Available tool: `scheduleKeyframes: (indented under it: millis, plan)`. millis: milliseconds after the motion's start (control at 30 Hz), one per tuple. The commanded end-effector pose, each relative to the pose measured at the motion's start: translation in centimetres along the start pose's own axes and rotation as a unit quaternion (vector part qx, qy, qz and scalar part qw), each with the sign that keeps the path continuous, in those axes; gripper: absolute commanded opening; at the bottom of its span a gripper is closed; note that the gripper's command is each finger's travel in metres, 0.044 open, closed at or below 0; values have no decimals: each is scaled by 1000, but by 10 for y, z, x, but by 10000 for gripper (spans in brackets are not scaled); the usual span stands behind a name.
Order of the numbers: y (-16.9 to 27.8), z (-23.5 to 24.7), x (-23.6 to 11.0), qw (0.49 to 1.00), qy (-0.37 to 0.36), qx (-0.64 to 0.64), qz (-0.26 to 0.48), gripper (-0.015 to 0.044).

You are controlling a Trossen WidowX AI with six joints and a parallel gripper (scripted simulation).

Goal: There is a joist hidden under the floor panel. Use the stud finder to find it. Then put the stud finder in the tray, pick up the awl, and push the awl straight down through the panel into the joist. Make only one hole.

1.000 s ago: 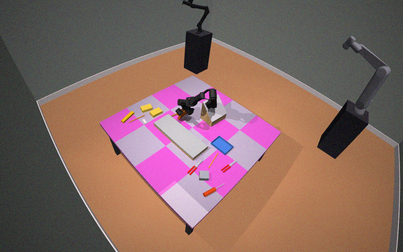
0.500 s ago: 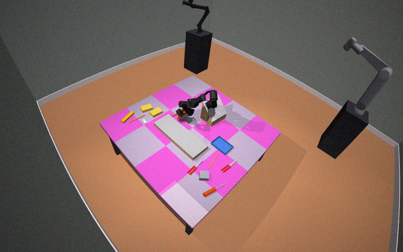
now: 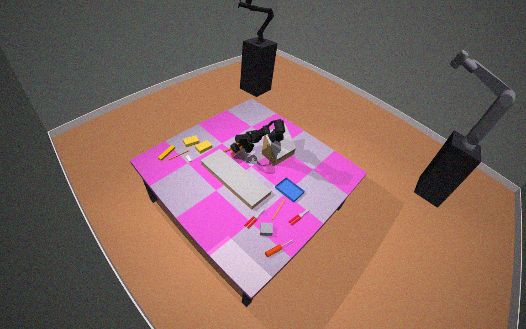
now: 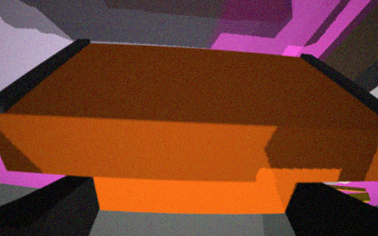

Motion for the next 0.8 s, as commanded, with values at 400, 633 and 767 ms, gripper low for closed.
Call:
scheduleKeyframes:
  millis: [400, 633, 767]
  plan:
    - [-8, 2, 1, 999, 4, 3, 43, 0]
    - [-12, 3, 1, 998, 7, 3, 63, 0]
    - [-14, 3, 1, 997, 9, 3, 74, 0]
Point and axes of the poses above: the point midway between the two fingers, 35 mm back from their tips, its own x axis out along the fingers, its own z axis across the jaws, y = z × x, the point moved 8 cm from there along -x, back along the fingers, and after that the axes turned 10 degrees about x, right-handed, at the moved point
